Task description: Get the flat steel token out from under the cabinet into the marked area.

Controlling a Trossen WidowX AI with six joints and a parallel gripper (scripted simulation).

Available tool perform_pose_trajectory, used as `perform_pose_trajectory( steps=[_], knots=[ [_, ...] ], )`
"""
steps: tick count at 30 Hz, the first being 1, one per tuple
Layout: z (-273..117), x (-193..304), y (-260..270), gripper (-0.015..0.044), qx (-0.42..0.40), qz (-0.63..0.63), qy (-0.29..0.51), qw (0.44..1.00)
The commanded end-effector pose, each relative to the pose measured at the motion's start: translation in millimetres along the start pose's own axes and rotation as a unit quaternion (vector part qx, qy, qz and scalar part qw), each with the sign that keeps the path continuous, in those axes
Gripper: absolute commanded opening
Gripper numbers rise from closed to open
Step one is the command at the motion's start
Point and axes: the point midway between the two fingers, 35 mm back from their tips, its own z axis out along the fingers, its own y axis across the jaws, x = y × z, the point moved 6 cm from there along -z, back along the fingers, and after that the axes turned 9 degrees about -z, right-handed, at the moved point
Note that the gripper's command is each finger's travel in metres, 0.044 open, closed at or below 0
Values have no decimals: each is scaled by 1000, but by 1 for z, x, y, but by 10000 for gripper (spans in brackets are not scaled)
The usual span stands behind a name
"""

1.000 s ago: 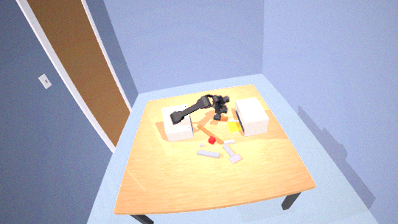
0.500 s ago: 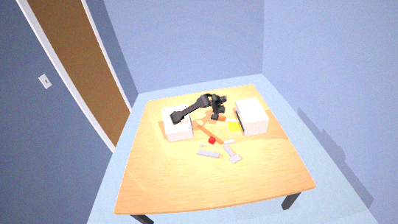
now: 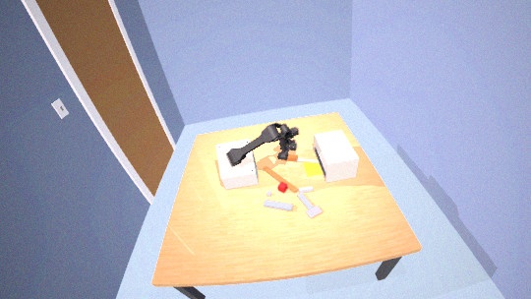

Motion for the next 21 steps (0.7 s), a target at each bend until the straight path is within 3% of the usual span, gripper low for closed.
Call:
perform_pose_trajectory(
  steps=[1, 21],
  knots=[
    [1, 11, 1, 0, 1, -2, 2, 1000],
    [1, 49, 10, 0, 1, -2, 3, 1000]
  ],
)
